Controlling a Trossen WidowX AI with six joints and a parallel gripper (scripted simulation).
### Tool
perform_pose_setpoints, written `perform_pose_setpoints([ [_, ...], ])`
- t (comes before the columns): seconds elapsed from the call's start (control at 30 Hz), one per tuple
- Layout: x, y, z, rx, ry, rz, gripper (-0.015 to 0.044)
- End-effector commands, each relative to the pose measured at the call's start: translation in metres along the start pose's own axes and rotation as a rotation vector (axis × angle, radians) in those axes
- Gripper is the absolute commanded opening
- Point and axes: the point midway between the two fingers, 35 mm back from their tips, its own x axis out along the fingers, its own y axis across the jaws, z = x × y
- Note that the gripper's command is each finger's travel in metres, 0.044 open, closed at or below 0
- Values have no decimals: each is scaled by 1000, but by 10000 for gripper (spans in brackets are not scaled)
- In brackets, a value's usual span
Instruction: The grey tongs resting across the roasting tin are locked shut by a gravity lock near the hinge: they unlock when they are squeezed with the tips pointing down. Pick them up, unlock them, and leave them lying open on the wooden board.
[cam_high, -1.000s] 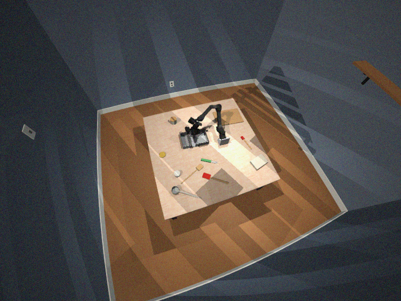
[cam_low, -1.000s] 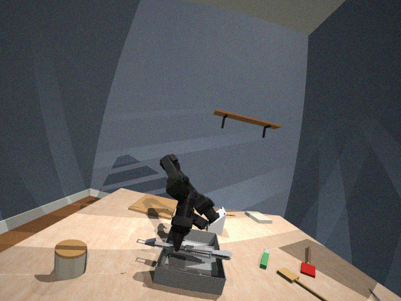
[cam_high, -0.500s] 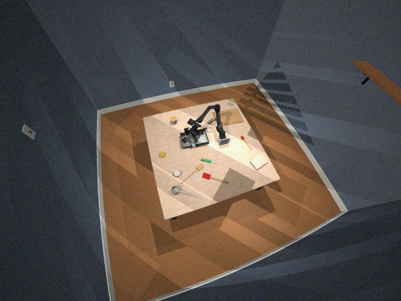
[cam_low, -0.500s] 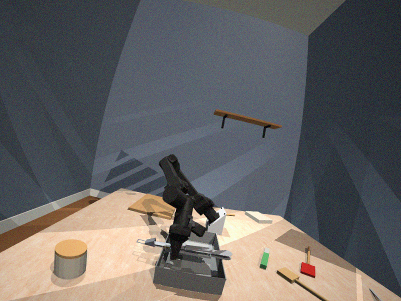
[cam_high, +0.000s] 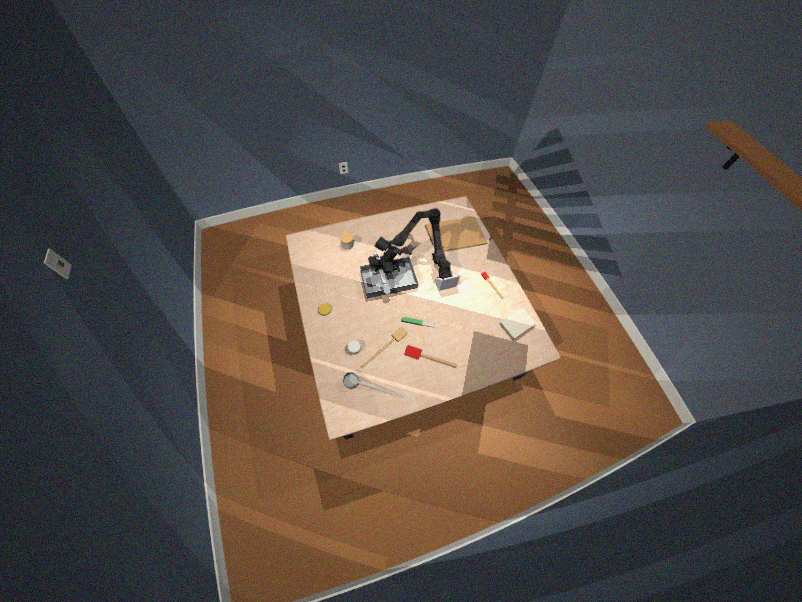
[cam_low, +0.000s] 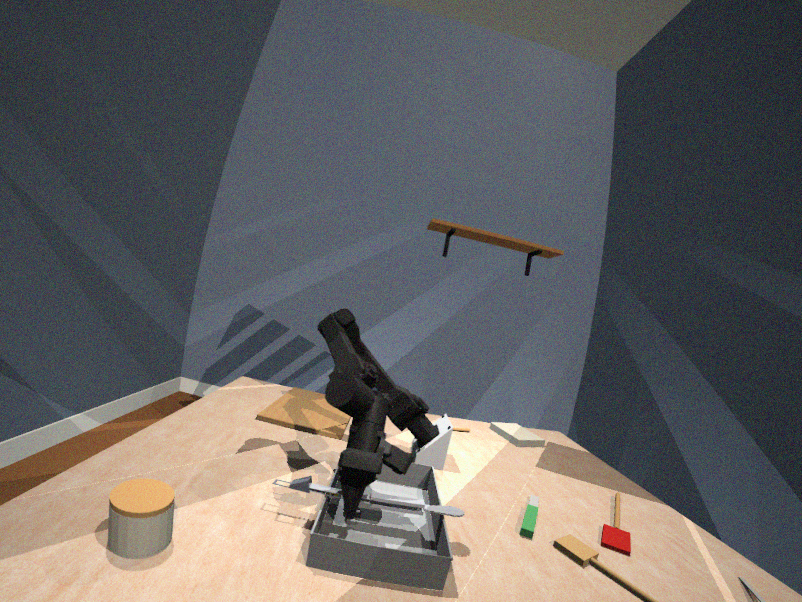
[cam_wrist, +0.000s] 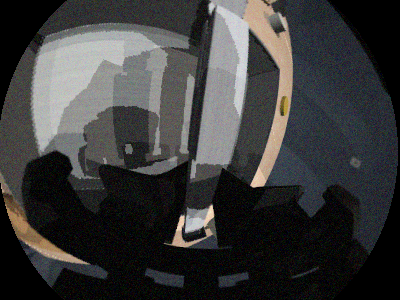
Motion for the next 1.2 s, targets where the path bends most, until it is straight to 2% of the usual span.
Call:
perform_pose_setpoints([
  [0.0, 0, 0, 0, 2, 1, -1, 36],
  [0.23, -6, -5, 0, 3, -2, 0, -148],
  [0.5, -66, -38, 1, -4, -8, 0, -150],
  [0.87, -66, -38, 1, -4, -10, 7, -150],
  [1.17, -63, -38, 2, 0, -31, 106, -150],
])
